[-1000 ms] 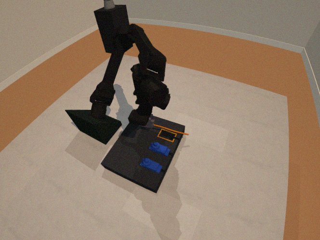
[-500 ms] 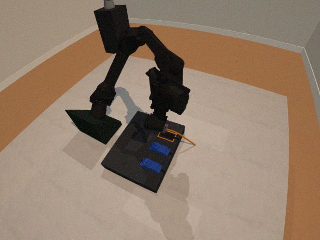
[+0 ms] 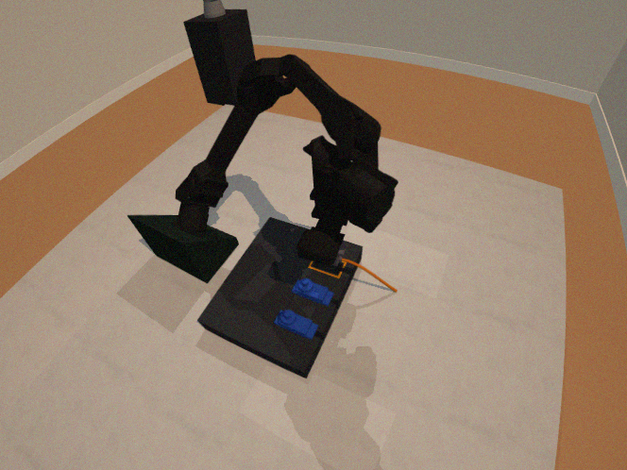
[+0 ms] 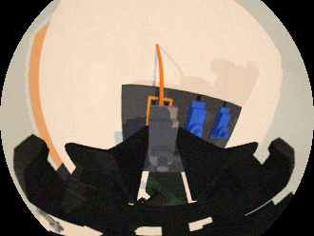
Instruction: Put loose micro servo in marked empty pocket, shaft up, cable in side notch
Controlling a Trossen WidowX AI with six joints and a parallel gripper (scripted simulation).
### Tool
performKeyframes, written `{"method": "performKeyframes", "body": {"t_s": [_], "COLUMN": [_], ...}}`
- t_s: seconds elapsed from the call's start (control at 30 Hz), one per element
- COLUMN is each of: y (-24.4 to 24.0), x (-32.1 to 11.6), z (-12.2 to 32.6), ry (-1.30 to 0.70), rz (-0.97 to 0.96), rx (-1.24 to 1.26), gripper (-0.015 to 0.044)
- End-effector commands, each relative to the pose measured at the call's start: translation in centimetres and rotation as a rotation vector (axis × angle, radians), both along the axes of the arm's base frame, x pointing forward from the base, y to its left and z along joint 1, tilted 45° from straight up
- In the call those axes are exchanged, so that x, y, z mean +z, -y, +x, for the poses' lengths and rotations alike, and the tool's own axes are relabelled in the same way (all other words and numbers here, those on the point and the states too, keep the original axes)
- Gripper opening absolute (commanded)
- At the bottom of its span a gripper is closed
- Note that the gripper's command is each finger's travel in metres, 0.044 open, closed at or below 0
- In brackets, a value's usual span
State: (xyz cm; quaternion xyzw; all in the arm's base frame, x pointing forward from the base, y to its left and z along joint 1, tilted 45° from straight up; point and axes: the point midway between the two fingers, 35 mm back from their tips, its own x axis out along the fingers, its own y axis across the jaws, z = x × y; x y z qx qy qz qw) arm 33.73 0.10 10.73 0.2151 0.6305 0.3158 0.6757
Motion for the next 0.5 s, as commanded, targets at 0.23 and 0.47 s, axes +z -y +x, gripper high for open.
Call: {"method": "performKeyframes", "body": {"t_s": [0.23,0.47], "y": [-0.02,-0.67], "x": [-0.04,-0.65], "z": [0.19,0.18], "ry": [-0.059,-0.059], "rz": [0.006,0.006], "rx": [-0.063,-0.063], "gripper": [0.0,0.0]}}
